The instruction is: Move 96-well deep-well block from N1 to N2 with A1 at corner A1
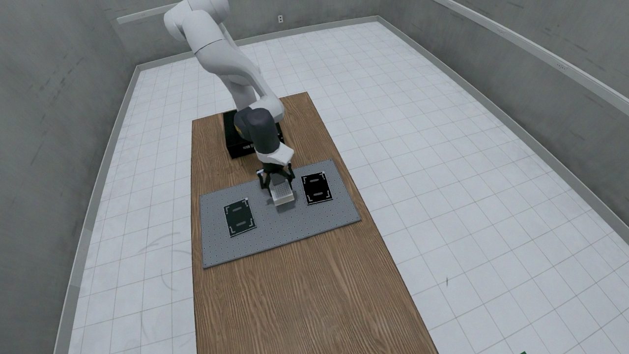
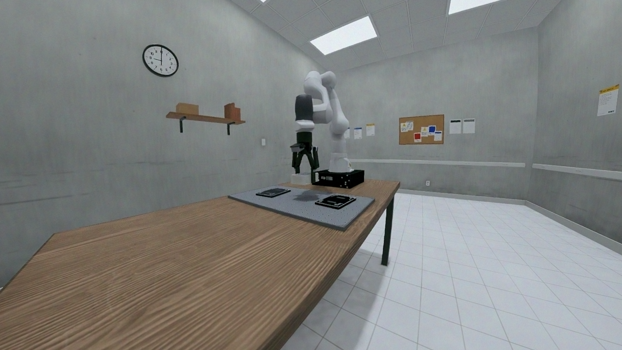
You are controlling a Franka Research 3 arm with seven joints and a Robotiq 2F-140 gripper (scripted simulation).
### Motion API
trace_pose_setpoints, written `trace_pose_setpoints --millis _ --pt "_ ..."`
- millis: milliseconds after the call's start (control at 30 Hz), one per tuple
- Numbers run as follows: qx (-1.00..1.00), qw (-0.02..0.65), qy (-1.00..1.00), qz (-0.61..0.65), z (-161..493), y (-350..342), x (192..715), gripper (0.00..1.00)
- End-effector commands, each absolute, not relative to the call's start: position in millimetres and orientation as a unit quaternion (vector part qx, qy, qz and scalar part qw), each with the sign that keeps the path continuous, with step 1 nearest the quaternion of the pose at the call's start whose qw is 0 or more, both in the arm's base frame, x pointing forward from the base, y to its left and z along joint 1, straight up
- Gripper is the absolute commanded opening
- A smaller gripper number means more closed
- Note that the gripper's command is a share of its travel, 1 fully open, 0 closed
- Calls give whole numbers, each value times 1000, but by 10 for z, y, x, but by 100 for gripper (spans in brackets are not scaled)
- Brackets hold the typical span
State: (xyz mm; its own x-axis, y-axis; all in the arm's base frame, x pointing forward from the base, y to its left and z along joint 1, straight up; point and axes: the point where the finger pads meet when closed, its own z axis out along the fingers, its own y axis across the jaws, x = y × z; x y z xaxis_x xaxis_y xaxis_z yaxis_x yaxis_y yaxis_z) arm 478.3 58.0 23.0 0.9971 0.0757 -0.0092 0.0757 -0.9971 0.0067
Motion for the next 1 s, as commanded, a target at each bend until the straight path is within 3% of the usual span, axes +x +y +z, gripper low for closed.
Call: trace_pose_setpoints --millis 0,967 --pt "998 3 60 -1 244 470 4816 60" --pt "998 3 60 -1 249 -358 4908 60"
